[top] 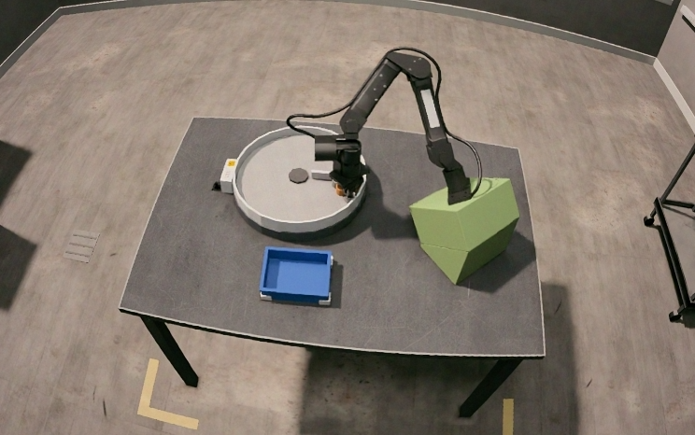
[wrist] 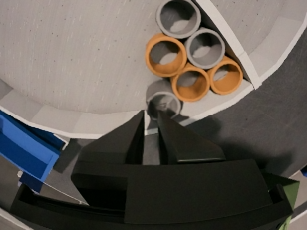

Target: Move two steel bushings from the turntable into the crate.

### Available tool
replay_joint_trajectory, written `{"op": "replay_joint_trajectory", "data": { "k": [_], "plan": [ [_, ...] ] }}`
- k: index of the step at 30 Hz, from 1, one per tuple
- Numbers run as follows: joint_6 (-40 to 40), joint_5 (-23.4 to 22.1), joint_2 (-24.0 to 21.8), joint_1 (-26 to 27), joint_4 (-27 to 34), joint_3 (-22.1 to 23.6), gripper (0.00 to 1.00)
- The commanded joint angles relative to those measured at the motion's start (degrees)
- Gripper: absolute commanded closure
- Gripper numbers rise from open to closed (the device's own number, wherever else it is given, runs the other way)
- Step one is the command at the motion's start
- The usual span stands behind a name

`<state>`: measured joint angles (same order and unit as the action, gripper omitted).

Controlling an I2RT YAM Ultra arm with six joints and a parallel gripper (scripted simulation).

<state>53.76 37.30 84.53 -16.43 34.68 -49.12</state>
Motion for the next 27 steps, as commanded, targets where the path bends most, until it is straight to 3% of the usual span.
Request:
{"op": "replay_joint_trajectory", "data": {
  "k": [1,27],
  "plan": [
    [0.47,0.2,-0.13,-1.08,0.32,-1.75,0.87],
    [0.38,0.21,-0.13,-1.07,0.32,-0.91,0.87]
  ]
}}
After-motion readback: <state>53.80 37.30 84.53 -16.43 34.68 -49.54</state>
